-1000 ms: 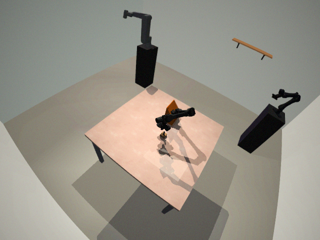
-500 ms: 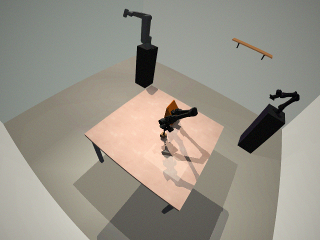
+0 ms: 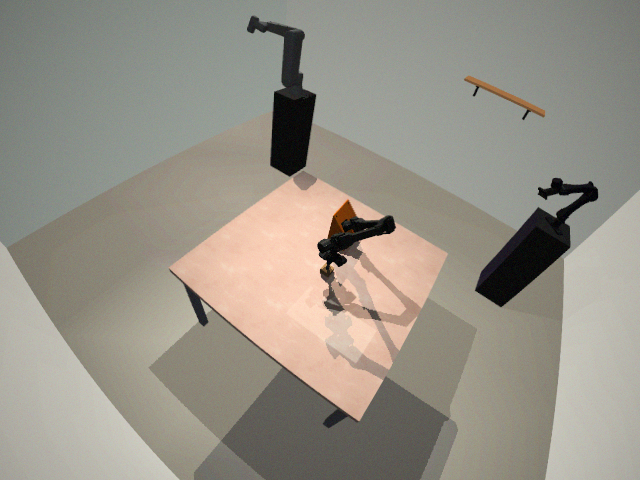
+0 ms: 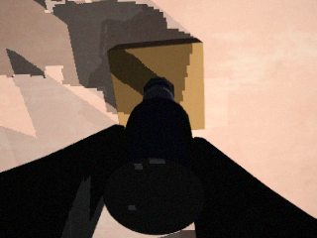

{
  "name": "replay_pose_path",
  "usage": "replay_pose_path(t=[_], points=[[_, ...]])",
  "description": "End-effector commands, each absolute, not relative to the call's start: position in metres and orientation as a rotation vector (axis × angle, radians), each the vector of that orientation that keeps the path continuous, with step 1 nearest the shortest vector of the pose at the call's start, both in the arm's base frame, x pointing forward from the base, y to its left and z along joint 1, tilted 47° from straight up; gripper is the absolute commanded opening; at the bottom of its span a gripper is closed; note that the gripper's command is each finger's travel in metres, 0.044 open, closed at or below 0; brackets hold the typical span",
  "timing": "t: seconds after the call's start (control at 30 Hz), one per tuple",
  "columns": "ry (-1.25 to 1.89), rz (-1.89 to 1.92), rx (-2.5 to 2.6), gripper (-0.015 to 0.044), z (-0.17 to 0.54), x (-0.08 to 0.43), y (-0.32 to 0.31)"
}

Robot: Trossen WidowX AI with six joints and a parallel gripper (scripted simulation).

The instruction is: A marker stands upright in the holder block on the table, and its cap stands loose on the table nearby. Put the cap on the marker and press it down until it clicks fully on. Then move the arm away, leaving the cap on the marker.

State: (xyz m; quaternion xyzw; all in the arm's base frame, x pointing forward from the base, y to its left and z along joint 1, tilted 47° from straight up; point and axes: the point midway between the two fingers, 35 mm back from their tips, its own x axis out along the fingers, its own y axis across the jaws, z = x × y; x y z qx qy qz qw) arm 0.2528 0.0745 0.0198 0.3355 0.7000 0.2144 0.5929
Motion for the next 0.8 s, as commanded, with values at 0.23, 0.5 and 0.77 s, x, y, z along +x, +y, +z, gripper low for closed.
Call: replay_pose_path(t=[0.23, 0.5, 0.77], points=[[1.629, 0.499, 0.789, 0.0000, 0.008, 0.251, 0.088], [1.629, 0.501, 0.790, 0.0000, -0.001, 0.250, 0.097], [1.629, 0.502, 0.791, 0.0000, -0.006, 0.248, 0.104]])
